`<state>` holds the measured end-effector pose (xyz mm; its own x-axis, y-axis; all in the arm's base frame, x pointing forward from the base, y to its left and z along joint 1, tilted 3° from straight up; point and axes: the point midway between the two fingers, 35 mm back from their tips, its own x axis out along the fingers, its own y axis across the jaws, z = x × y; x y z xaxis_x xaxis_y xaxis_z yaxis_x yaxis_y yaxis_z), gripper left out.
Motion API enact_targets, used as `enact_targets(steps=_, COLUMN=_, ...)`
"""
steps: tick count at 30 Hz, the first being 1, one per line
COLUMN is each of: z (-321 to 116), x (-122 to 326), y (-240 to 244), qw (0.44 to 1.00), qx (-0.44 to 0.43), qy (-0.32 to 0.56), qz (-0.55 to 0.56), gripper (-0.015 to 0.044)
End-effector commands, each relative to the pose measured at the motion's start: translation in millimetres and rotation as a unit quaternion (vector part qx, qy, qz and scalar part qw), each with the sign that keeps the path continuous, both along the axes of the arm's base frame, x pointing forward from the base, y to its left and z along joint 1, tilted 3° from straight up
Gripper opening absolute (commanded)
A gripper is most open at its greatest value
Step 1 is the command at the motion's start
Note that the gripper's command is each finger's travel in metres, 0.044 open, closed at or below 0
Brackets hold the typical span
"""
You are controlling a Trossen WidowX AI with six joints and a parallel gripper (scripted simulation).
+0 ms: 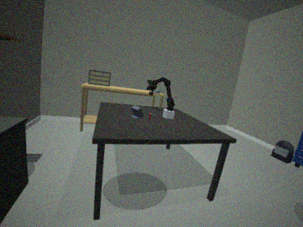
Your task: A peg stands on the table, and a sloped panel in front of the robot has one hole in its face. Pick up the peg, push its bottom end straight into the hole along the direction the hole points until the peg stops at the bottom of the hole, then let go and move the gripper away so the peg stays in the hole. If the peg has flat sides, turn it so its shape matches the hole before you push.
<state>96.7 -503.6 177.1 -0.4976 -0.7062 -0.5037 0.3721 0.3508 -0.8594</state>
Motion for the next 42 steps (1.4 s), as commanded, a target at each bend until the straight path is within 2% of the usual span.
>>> enact_targets(steps=1, z=-7.9, x=24.1, y=9.0, qw=0.999, qx=-0.004, qy=-0.037, qz=0.01, gripper=0.044)
enact_targets(steps=20, z=-34.5, x=133.2, y=70.0, qw=0.975, qx=-0.013, qy=-0.223, qz=0.021, gripper=0.044)
enact_targets(steps=42, z=-63.5, x=228.7, y=171.8, qw=0.914, qx=0.037, qy=-0.403, qz=-0.022, gripper=0.044)
